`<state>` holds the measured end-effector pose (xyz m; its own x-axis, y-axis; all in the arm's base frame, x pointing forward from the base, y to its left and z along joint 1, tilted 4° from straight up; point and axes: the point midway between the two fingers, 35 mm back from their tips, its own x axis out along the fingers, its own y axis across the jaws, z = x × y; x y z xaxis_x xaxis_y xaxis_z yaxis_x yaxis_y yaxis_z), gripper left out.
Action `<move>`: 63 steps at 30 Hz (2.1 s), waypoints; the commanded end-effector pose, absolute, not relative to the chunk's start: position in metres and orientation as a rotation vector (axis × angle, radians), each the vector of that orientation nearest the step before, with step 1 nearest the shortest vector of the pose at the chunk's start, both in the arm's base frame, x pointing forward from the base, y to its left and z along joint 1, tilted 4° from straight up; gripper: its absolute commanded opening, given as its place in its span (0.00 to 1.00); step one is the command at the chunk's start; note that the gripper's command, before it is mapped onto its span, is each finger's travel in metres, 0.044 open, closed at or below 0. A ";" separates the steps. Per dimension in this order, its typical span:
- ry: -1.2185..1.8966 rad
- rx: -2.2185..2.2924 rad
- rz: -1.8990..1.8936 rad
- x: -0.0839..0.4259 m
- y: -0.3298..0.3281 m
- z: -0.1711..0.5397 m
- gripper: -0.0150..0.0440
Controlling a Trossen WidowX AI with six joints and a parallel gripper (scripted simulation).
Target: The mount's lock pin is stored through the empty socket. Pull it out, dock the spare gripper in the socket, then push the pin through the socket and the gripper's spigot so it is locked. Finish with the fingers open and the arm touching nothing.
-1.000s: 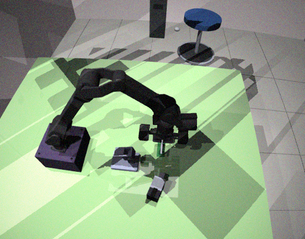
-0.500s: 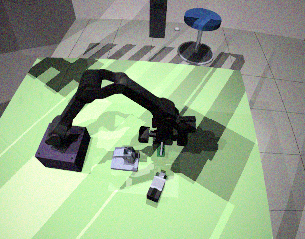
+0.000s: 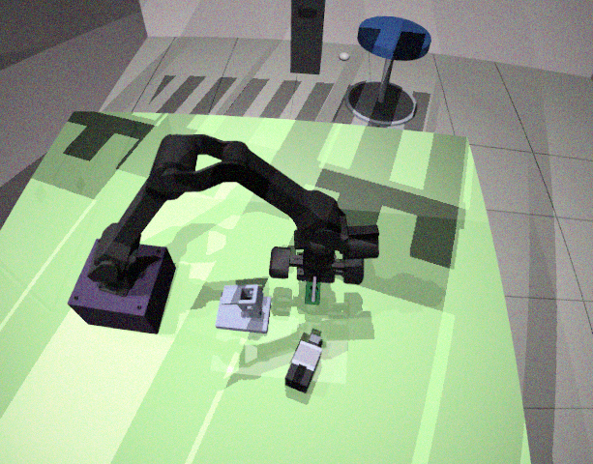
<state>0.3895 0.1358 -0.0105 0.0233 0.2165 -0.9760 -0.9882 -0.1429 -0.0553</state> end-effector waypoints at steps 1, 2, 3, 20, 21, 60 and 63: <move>0.951 -1.169 1.386 0.389 0.136 -0.018 0.25; 0.951 -1.169 1.386 0.389 0.136 -0.018 0.25; 0.951 -1.169 1.386 0.389 0.136 -0.018 0.25; 0.951 -1.169 1.386 0.389 0.136 -0.018 0.25; 0.951 -1.169 1.386 0.389 0.136 -0.018 0.25; 0.944 -1.172 1.381 0.390 0.136 -0.013 0.65; 0.944 -1.172 1.381 0.390 0.136 -0.013 0.79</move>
<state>0.3894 0.1359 -0.0138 0.0234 0.2166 -0.9760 -0.9882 -0.1431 -0.0554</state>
